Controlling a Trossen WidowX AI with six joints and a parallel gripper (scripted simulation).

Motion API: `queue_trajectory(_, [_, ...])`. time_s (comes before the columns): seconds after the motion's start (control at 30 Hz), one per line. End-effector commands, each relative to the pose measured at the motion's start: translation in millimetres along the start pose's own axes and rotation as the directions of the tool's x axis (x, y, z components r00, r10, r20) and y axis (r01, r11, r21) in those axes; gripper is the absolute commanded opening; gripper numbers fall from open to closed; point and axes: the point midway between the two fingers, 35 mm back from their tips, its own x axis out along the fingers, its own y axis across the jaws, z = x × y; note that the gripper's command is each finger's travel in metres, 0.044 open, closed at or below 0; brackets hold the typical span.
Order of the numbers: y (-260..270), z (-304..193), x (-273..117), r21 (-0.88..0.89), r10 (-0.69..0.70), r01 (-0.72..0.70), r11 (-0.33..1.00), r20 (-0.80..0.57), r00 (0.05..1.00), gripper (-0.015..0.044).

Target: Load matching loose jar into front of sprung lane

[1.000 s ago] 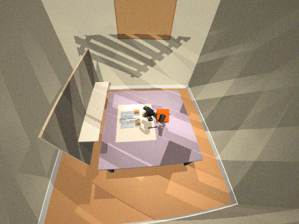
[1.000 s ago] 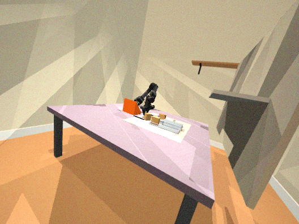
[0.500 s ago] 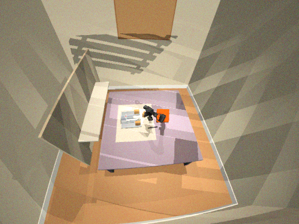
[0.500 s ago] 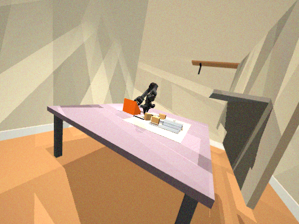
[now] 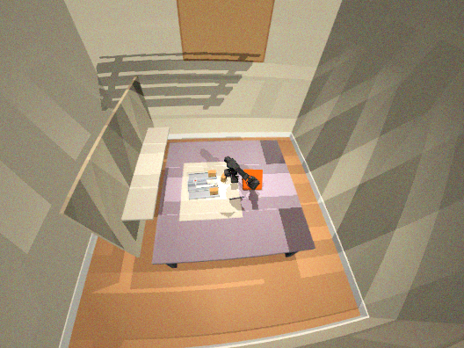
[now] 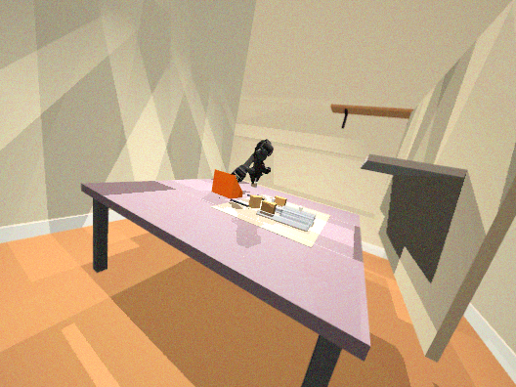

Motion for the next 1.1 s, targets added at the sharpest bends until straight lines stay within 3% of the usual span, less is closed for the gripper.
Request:
queue_trajectory(0.0, [1.8,-1.4,-8.6,-0.007,0.000,0.000,1.000,-0.001,1.000,0.0000])
queue_trajectory(0.67, [-8.7,111.1,38.3,-0.063,-0.001,0.001,0.998,0.006,1.000,0.0000])
queue_trajectory(1.07, [-8.0,115.1,60.0,-0.066,0.002,-0.001,0.998,0.006,1.000,0.0000])
